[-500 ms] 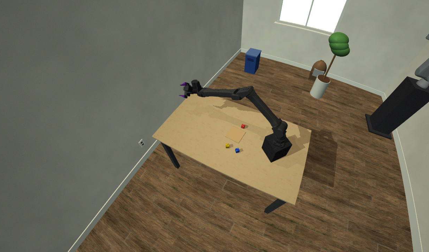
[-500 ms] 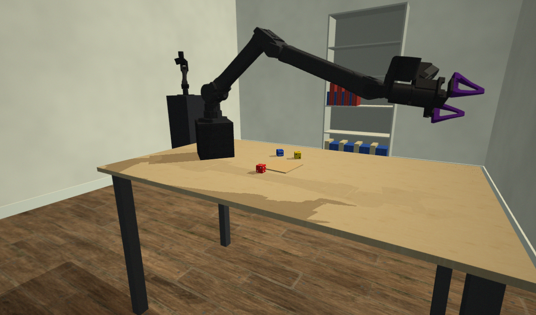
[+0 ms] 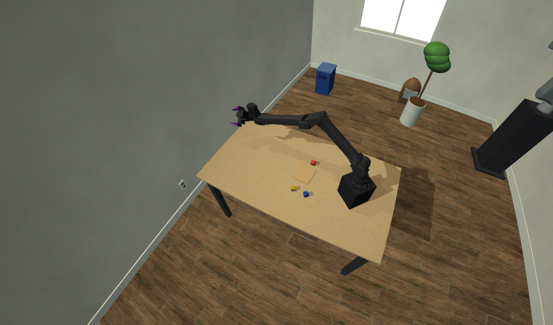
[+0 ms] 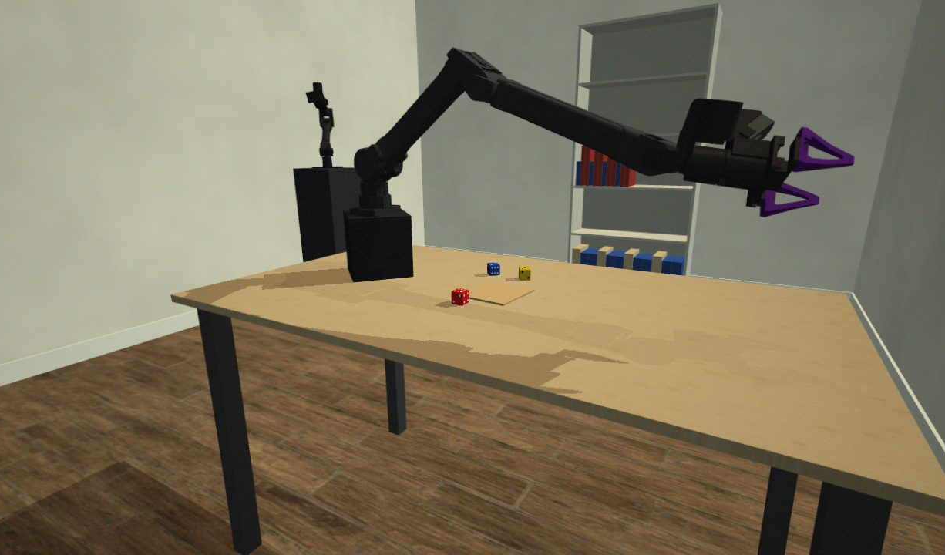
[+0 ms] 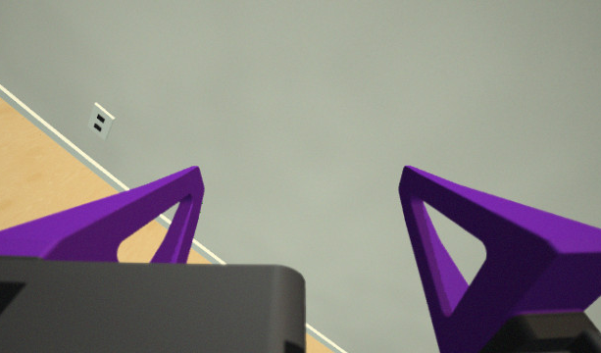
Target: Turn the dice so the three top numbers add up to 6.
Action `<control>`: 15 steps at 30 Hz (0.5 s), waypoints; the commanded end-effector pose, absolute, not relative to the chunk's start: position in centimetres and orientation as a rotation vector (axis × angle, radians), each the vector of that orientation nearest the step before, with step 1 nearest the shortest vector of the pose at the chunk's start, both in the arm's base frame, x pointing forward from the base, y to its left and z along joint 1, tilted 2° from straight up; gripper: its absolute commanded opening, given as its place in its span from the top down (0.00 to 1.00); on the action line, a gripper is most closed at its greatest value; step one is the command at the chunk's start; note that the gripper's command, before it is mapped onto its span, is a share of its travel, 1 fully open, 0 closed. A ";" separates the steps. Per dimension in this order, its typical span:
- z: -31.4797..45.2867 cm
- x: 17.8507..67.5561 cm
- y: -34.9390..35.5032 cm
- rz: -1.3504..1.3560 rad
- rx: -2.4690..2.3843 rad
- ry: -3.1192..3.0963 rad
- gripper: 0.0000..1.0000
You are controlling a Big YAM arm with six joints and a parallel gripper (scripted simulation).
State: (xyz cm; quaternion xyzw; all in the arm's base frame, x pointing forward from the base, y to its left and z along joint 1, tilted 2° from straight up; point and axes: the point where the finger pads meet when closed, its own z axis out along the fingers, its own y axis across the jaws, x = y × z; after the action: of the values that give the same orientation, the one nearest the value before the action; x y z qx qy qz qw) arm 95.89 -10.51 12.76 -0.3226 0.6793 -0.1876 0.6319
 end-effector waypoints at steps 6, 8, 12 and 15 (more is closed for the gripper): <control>19.5 95.7 -11.1 -0.476 -0.729 1.492 0.00; 19.0 95.2 -12.1 -0.489 -0.736 1.517 0.00; 17.8 93.4 -13.3 -0.527 -0.790 1.592 0.00; 16.2 90.6 -14.8 -0.567 -0.865 1.684 0.00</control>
State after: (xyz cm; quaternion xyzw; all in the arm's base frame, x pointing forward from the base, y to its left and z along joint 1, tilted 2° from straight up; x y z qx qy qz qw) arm 91.91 -12.18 9.55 -0.3469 0.7272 -0.1972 0.5585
